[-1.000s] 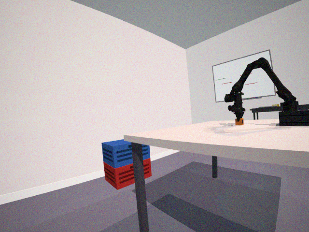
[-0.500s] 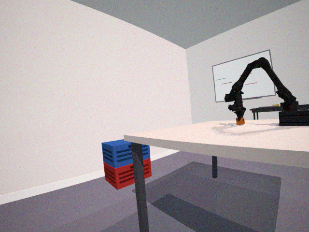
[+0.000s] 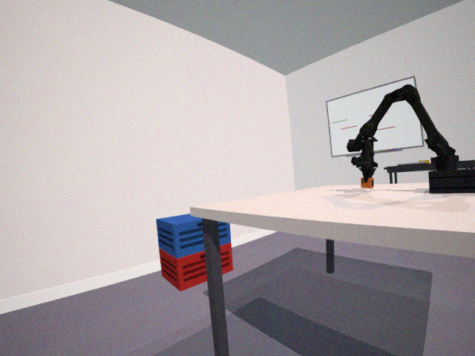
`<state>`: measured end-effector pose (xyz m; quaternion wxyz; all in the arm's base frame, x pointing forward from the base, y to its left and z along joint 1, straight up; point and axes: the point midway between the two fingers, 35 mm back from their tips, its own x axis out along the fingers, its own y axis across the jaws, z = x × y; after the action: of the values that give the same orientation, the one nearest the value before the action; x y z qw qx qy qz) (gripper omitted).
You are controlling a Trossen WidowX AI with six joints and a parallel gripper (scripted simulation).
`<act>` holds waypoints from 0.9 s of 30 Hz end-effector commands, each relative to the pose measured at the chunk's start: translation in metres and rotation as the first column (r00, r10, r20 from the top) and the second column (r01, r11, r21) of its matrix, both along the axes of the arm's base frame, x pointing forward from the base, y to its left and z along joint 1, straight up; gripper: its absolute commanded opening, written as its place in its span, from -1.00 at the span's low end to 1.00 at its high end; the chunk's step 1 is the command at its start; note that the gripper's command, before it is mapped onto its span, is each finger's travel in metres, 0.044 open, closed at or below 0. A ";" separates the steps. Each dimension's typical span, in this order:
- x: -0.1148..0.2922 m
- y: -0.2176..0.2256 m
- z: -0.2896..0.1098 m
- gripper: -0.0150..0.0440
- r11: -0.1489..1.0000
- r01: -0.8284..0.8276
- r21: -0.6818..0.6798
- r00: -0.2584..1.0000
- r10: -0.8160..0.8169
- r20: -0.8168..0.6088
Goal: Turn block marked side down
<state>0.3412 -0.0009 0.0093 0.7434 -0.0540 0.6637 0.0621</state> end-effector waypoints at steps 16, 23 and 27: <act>-0.001 -0.001 -0.001 -0.49 0.998 -0.008 0.055 0.948 -0.010 0.319; -0.005 -0.001 0.001 -0.49 0.998 -0.018 0.067 0.909 -0.011 0.416; -0.005 -0.001 0.001 -0.49 0.998 -0.019 0.067 0.908 -0.011 0.418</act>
<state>0.3340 -0.0019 0.0056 0.8619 -0.0396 0.5006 0.0711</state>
